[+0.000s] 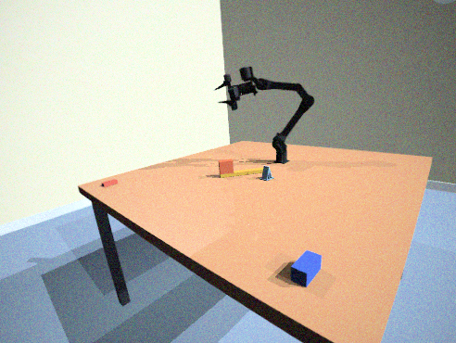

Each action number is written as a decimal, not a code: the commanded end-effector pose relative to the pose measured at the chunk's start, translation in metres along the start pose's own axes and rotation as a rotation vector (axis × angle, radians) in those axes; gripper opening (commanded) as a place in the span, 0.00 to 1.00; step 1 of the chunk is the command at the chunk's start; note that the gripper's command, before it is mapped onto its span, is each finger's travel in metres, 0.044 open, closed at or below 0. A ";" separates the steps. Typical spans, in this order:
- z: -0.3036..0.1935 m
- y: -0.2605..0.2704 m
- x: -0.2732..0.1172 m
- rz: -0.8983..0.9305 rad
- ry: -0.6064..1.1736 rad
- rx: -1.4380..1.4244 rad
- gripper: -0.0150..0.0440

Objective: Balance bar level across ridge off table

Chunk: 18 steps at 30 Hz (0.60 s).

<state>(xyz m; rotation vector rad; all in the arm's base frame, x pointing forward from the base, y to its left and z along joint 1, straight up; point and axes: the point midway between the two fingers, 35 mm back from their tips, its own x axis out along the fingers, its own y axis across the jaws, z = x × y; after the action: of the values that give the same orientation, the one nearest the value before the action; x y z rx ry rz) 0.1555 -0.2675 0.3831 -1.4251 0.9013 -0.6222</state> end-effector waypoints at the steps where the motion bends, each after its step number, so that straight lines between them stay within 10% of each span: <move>1: 0.013 0.009 0.008 0.062 -0.044 -0.052 0.79; 18: 0.097 0.070 0.029 0.370 -0.348 -0.374 0.79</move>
<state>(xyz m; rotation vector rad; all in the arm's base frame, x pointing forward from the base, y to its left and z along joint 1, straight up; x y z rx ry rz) 0.2327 -0.2367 0.3096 -1.5561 0.9916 0.0034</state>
